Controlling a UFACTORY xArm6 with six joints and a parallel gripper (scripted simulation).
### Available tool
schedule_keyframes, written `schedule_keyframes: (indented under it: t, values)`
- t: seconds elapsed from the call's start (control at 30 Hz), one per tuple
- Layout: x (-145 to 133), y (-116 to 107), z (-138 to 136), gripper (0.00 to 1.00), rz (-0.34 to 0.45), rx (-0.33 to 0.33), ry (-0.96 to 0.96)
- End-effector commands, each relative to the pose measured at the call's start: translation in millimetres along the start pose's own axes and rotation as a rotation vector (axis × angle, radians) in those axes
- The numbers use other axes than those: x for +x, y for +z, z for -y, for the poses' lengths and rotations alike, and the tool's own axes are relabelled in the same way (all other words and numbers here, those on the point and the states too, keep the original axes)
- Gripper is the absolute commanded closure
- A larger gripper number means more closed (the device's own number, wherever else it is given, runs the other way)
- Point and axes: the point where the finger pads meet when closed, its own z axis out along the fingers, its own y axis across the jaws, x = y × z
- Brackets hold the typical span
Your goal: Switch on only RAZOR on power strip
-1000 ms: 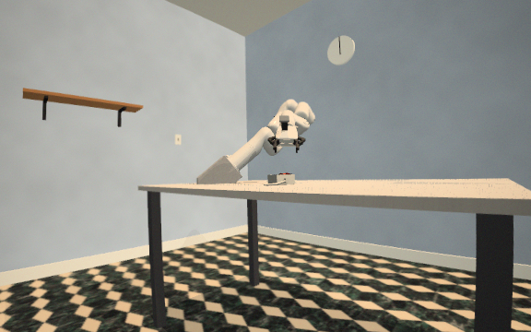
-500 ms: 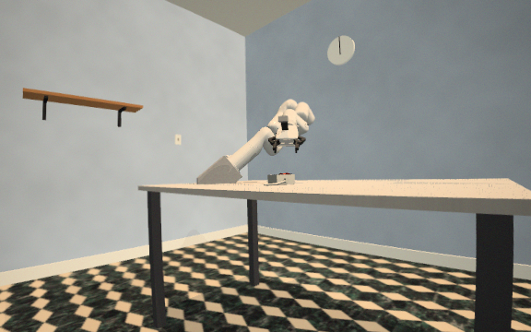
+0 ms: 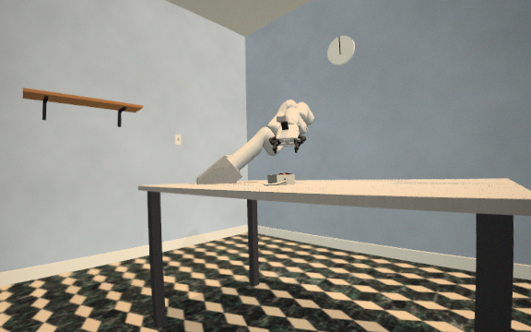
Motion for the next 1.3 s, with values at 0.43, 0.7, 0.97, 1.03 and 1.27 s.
schedule_keyframes:
  t: [0.43, 0.7, 0.97, 1.03, 1.27]
  values:
    - [-2.3, -1.3, -2.4, 0.0, 0.051, -0.101, 0.117]
    - [-3.5, -1.7, -5.1, 0.0, 0.07, -0.146, 0.174]
    - [-6.2, -2.1, -9.0, 0.0, 0.113, -0.23, 0.287]
    - [-7.0, -2.1, -9.8, 0.0, 0.127, -0.253, 0.319]
    - [-8.0, -2.4, -11.6, 0.0, 0.144, -0.289, 0.367]
